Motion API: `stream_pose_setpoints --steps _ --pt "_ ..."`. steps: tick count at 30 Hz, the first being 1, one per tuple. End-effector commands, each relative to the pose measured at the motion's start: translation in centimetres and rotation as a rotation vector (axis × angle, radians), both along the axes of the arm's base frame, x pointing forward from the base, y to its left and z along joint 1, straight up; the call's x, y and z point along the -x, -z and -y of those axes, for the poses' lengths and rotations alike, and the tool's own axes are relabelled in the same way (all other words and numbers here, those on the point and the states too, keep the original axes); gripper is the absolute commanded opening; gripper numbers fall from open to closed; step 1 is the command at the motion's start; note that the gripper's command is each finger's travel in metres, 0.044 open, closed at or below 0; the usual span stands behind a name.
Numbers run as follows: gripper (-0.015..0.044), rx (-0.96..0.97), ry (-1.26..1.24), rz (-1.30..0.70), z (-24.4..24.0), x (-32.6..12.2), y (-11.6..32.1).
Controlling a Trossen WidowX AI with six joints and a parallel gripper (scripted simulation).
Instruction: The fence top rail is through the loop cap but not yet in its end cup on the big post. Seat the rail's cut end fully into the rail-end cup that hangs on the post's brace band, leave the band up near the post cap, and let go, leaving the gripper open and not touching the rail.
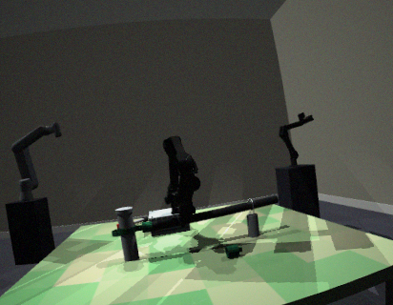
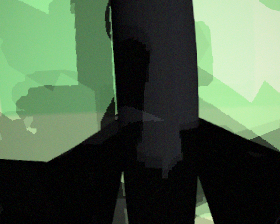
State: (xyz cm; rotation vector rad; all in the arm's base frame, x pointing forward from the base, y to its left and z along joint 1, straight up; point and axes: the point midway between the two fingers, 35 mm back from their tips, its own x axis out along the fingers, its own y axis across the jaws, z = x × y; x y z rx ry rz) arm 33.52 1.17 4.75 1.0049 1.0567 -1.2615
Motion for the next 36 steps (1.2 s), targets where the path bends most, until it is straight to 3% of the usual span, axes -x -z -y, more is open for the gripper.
stream_pose_setpoints --steps 1,36 --pt "0.0000 0.009 -0.003 0.003 0.15 -0.11 -0.20" --pt "0.0000 0.015 -0.006 0.003 0.38 -0.24 -0.43"
